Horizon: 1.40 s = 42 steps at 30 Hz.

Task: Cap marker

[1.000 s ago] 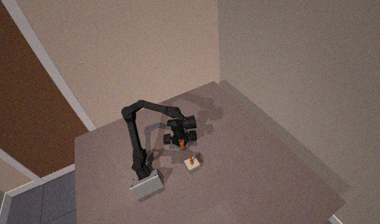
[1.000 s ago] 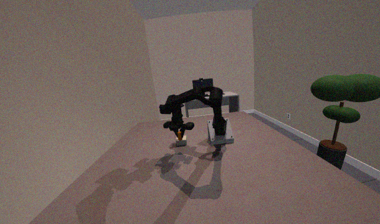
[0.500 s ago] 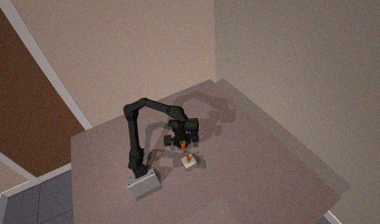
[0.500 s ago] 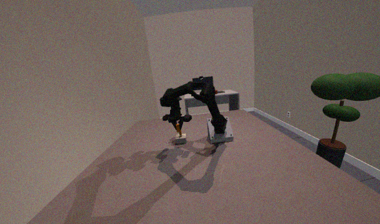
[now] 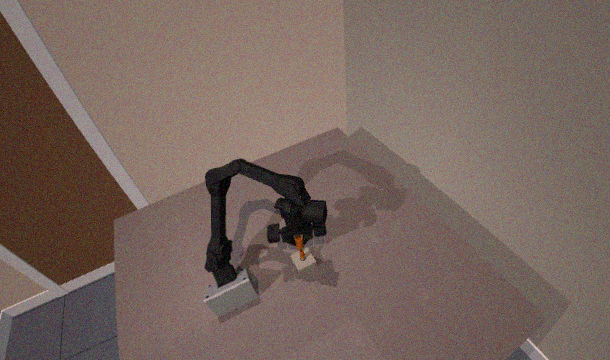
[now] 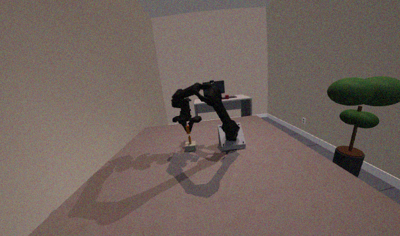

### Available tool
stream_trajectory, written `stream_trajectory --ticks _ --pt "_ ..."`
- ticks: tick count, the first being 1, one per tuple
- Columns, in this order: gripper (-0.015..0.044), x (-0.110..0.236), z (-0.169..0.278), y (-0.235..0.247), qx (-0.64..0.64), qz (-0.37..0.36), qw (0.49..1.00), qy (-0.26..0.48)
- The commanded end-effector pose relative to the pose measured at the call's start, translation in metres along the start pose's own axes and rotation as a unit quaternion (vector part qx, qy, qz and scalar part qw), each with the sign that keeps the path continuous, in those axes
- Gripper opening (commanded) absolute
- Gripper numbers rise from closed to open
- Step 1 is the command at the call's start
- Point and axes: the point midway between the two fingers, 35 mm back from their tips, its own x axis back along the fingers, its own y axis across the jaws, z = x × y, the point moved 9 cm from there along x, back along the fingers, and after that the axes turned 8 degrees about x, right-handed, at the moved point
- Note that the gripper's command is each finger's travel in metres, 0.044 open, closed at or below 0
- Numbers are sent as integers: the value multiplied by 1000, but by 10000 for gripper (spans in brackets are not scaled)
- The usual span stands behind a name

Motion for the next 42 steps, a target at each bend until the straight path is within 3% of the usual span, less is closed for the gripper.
stream_trajectory --ticks 1,42 --pt "0 -2 4 -1 2 -3 1000 -1" --pt "0 -58 3 0 2 -3 1000 -2"
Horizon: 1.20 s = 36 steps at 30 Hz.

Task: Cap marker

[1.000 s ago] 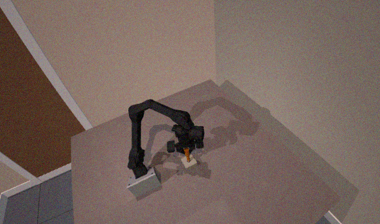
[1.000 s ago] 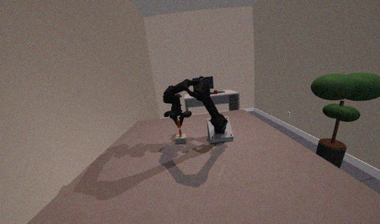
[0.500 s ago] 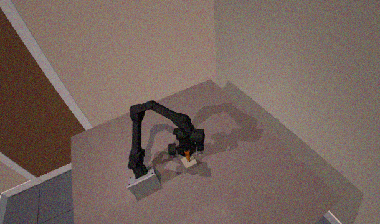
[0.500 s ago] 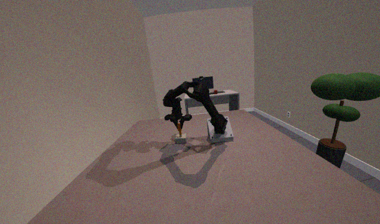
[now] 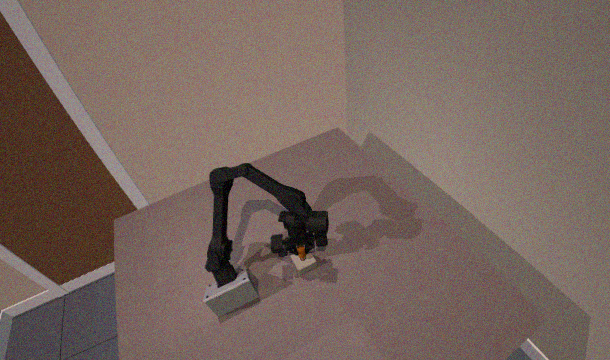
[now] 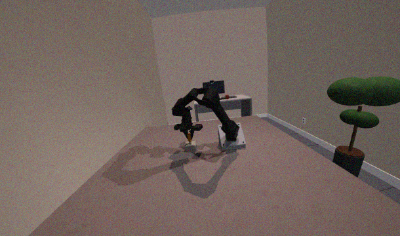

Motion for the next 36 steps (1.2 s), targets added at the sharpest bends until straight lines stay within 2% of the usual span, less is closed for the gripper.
stream_trajectory --ticks 1,8,25,28,33,36 --pt "0 -2 0 0 -2 1 1000 -2" --pt "0 -3 0 0 -2 1 1000 -2" --pt "440 -2 0 0 0 0 1000 0" --pt "440 8 0 -1 0 0 1000 0" --pt "440 71 1 0 -1 0 1000 1" --pt "440 73 0 0 -1 -1 1000 1"
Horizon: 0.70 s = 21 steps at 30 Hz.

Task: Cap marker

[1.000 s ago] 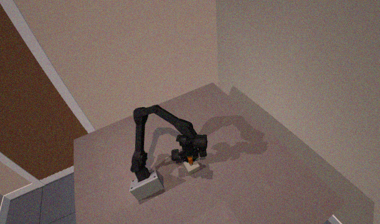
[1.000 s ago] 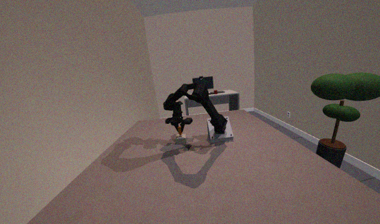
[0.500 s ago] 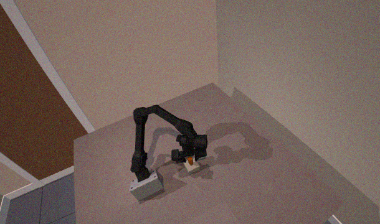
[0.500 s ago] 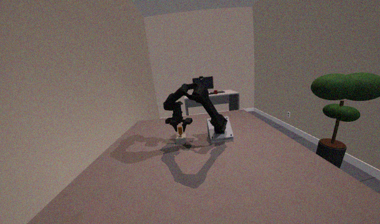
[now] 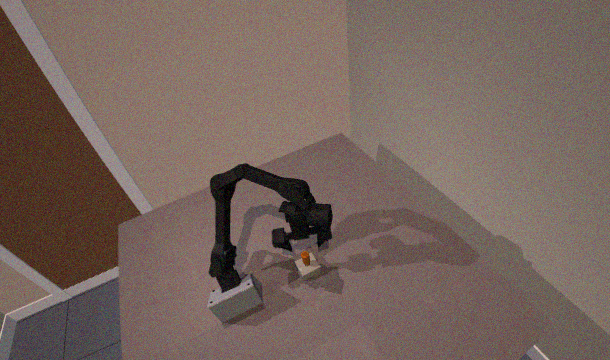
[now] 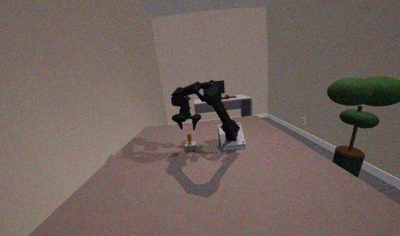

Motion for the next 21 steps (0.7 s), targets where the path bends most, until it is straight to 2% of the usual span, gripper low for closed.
stream_trajectory --ticks 1,3,7,10,14,18,21 --pt "440 9 -1 2 2 -7 1000 0" --pt "387 9 -1 2 -31 -7 999 0" --pt "282 5 0 2 -220 -7 975 1" --pt "204 3 1 3 -362 -6 932 2" --pt "99 0 2 3 -532 -6 847 2" --pt "0 0 2 3 -560 -6 829 2" --pt "0 0 2 3 -560 -6 829 2"
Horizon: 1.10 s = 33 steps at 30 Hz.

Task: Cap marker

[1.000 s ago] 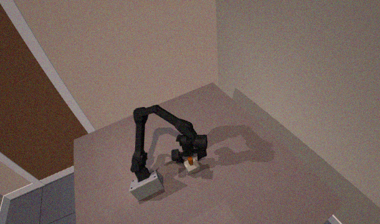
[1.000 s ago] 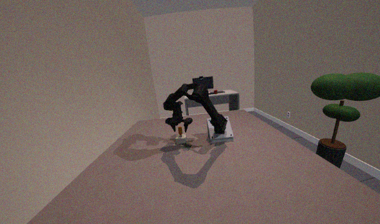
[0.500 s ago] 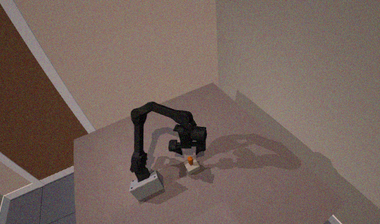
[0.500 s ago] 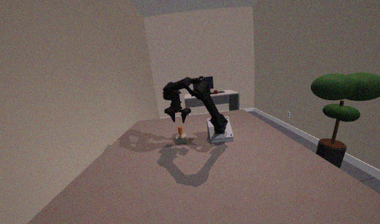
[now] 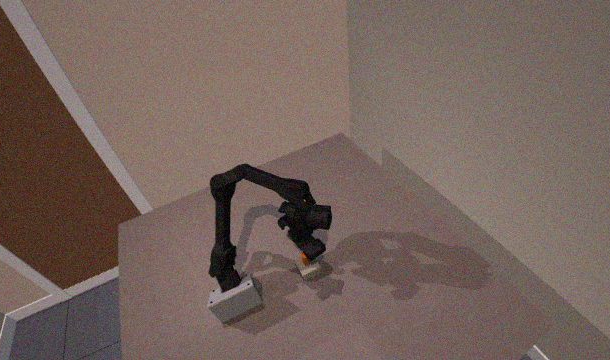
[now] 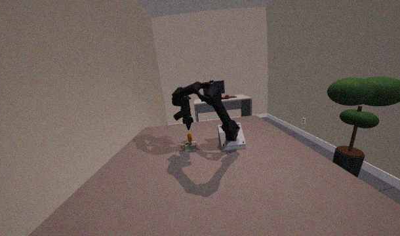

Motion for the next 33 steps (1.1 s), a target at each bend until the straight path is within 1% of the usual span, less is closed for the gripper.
stream_trajectory --ticks 1,11,33 --pt "0 -2 1 -1 -82 -1 997 0" --pt "0 -5 1 -1 -82 -1 997 0" --pt "0 -35 0 -1 -82 -1 997 0"
